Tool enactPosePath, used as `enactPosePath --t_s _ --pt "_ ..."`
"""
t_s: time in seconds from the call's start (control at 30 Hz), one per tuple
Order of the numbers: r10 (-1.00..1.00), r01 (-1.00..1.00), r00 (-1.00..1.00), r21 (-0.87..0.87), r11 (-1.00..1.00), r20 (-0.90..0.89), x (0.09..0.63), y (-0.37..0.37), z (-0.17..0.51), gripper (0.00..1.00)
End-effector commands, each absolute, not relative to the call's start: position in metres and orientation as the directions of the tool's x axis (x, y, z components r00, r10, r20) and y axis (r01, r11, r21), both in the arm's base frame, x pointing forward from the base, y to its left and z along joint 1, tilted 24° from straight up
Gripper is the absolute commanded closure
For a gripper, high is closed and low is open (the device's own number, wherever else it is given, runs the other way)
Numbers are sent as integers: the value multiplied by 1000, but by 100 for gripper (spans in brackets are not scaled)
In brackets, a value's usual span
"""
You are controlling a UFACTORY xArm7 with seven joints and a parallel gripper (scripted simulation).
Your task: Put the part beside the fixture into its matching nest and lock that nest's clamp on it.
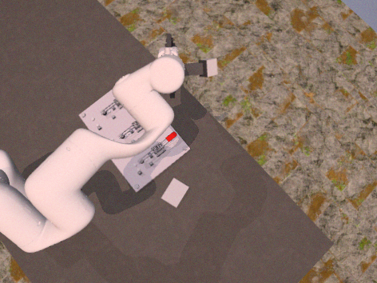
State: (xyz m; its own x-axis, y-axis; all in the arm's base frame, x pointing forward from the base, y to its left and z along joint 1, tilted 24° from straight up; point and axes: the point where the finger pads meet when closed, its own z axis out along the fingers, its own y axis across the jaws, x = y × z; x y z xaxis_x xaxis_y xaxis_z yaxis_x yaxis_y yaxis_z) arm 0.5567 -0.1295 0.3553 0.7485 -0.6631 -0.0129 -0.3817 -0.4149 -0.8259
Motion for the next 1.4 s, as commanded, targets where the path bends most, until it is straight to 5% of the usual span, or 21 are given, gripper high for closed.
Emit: enactPosePath --t_s 0.0,0.1,0.67,0.73,1.27,1.37 --pt "-664 -378 748 -827 -416 -8 556 -130 357 0" --pt "-573 -312 815 -767 -561 88 508 -119 343 0" --pt "-555 -299 825 -753 -586 104 499 -117 340 0" --pt "-446 -228 878 -665 -711 176 453 -107 321 0" --pt "-436 -222 881 -657 -721 181 449 -106 319 0" --pt "-325 -155 919 -556 -816 221 407 -99 297 0"
